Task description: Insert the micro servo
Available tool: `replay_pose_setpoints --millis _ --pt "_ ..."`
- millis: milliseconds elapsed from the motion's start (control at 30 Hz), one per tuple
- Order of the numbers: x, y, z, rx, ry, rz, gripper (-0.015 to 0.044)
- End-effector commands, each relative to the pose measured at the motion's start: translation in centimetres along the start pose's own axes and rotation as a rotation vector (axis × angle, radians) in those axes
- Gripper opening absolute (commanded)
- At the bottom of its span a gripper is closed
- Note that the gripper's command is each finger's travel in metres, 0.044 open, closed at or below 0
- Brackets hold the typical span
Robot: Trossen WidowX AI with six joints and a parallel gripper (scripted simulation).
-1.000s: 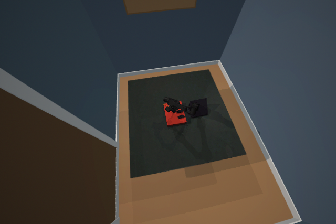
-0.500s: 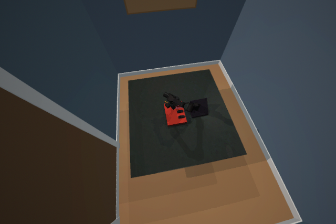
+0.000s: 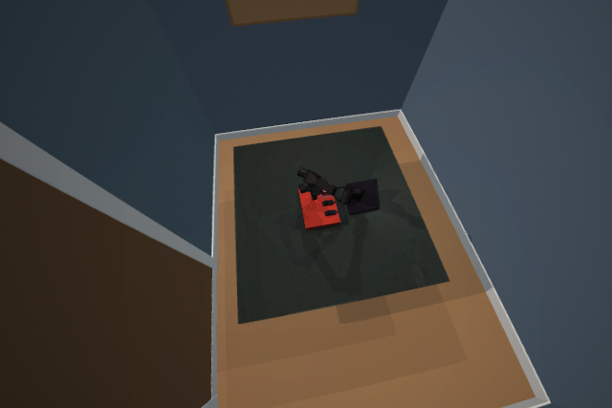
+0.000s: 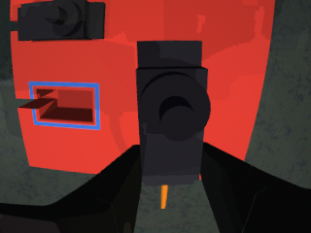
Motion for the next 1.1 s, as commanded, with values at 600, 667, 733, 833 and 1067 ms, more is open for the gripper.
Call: replay_pose_setpoints --millis 600,667,733,833,1067 --pt "-0.02 0.17 -0.13 0.008 -0.784 -0.005 0.0" --pt "-0.02 0.18 -0.13 0.008 -0.853 -0.005 0.0" --pt "-0.02 0.18 -0.13 0.007 -0.923 -0.005 0.0" --pt "-0.02 0.18 -0.13 0.007 -1.026 -0.006 0.0" --pt "-0.02 0.18 -0.12 0.006 -1.269 -0.007 0.0"
Point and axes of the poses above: the point midway between the two fingers, 35 mm back from their tips, its own y axis back along the fingers, its own x axis across the jaws, z = x × y, the point moved 9 cm from there along y, back along the fingers, and after that the axes turned 10 degrees about y, right-handed, at the moved point
